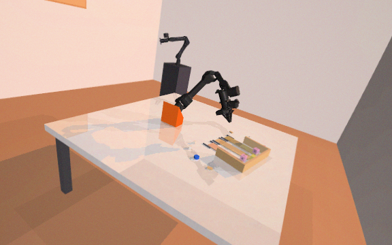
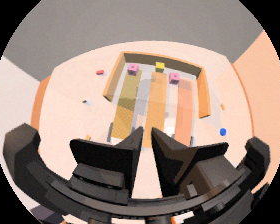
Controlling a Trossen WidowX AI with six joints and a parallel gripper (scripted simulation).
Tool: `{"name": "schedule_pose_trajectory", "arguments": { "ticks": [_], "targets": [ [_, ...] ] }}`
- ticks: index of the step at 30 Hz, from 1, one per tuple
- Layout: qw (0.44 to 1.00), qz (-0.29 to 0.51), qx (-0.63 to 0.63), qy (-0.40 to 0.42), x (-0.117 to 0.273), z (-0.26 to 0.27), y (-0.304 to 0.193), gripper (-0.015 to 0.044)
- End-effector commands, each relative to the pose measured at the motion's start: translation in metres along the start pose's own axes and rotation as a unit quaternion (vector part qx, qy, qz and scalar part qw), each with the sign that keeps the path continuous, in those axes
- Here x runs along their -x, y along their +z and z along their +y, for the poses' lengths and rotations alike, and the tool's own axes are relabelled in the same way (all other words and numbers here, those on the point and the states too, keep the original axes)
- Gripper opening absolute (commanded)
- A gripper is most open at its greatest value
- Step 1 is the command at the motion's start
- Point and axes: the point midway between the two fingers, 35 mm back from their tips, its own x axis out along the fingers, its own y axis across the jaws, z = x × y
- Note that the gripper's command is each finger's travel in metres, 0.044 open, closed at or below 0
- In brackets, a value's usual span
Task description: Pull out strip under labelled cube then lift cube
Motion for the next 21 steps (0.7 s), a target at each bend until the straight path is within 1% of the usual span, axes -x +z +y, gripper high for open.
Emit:
{"name": "schedule_pose_trajectory", "arguments": {
  "ticks": [1,8,10,21],
  "targets": [
    [0.995,0.096,-0.018,-0.014,-0.031,0.024,-0.004,0.0],
    [0.971,0.232,-0.034,-0.041,-0.065,0.066,-0.023,0.0],
    [0.966,0.253,-0.036,-0.046,-0.069,0.072,-0.027,0.0],
    [0.965,0.256,-0.036,-0.047,-0.075,0.071,-0.028,0.0]
  ]
}}
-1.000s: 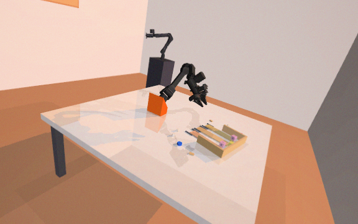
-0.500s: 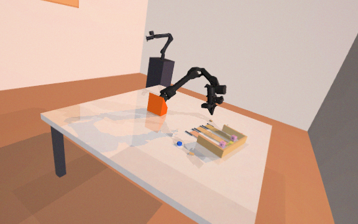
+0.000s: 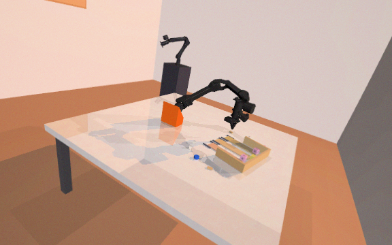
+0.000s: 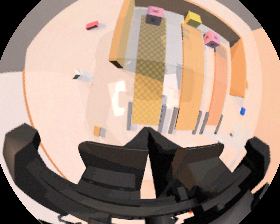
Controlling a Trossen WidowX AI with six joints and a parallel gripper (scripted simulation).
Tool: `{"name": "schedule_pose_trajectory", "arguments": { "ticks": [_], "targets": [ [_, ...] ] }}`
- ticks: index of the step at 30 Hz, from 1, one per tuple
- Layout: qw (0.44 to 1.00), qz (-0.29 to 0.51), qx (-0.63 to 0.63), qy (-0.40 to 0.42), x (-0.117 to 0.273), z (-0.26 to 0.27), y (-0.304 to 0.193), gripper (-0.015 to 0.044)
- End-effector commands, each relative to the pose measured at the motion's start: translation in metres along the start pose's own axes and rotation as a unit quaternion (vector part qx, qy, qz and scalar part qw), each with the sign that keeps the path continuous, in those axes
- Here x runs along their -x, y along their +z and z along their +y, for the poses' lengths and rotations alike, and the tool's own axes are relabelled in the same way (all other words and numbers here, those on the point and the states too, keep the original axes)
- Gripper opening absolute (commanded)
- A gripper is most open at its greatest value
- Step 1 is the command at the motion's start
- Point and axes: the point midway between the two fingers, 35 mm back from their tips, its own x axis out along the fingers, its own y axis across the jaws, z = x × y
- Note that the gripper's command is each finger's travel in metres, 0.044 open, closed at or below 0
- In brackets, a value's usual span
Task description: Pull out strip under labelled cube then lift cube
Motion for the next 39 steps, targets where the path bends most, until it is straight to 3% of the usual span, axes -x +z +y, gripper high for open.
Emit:
{"name": "schedule_pose_trajectory", "arguments": {
  "ticks": [1,39],
  "targets": [
    [1.0,0.004,-0.002,-0.002,-0.008,-0.002,0.001,0.0],
    [1.0,0.004,-0.002,-0.001,-0.069,-0.003,0.002,0.0]
  ]
}}
